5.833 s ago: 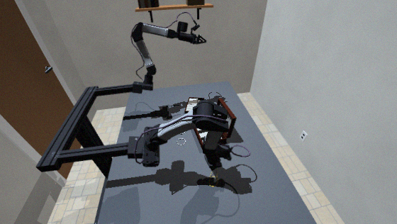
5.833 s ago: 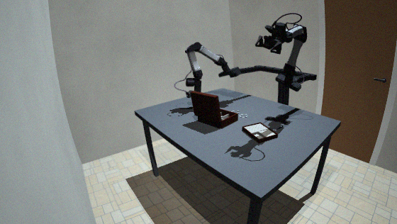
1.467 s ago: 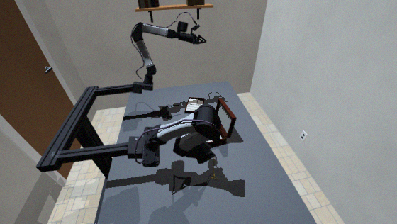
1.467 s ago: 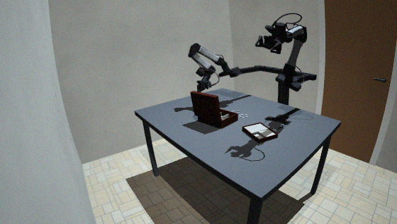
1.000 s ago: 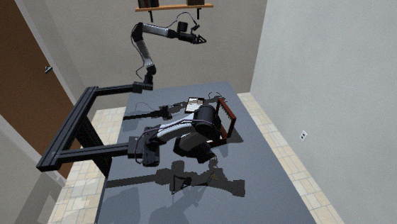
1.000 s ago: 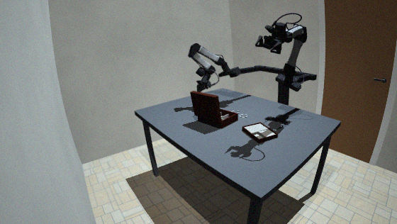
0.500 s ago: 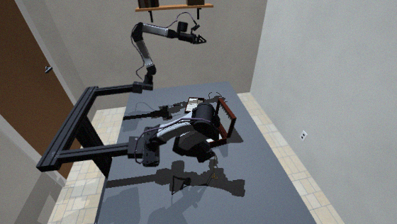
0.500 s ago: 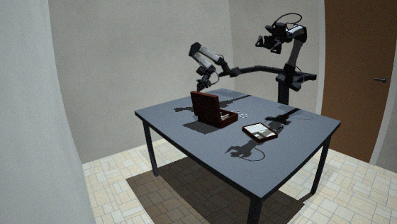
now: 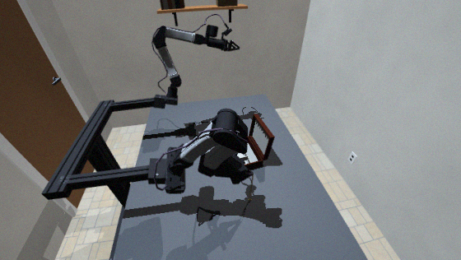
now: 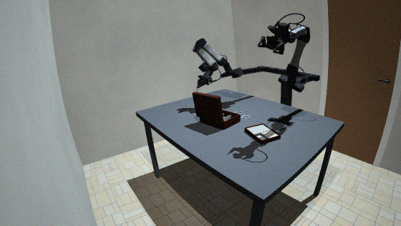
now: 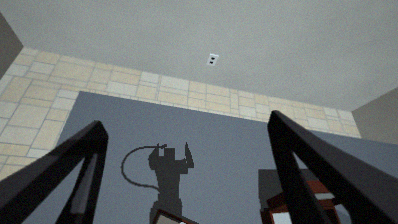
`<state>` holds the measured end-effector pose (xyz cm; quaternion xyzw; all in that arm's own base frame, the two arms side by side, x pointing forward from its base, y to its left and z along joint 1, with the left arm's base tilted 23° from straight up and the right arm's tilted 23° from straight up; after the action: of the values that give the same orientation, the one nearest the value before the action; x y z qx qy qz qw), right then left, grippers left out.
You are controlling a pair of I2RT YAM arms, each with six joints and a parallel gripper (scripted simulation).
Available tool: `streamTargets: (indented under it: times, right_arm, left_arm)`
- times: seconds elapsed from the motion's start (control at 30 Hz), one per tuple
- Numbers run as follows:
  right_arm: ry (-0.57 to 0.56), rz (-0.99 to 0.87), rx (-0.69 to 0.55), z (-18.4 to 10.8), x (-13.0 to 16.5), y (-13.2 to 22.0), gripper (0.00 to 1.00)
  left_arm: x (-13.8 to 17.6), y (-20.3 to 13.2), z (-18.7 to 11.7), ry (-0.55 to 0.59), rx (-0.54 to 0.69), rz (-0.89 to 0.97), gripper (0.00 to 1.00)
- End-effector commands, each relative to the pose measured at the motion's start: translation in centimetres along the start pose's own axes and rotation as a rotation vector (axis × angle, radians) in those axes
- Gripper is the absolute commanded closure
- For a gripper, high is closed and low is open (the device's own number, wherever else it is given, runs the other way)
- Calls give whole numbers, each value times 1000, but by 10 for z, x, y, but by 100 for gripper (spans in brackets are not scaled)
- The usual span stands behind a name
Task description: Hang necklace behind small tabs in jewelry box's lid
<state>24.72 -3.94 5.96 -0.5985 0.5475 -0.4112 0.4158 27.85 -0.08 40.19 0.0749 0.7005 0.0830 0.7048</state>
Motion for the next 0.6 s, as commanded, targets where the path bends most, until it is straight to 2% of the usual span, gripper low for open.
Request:
streamTargets:
  times: [0.0,0.57]
  right_arm:
    - [15,-14,62,-7,-3,-15,97]
    - [23,-47,167,-19,-10,-40,97]
  left_arm:
    - [-17,5,-4,-45,-18,7,0]
    - [-17,5,-4,-45,-18,7,0]
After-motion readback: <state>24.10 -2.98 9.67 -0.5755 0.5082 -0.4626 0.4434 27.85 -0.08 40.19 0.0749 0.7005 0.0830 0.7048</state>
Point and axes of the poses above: on each arm, the point where the finger pads meet when closed, its own z axis out along the fingers, its own y axis across the jaws, x = y × z, the point moved 10 cm from there along -z, back along the fingers, and after that the axes turned 13 degrees about z, right-handed, at the moved point
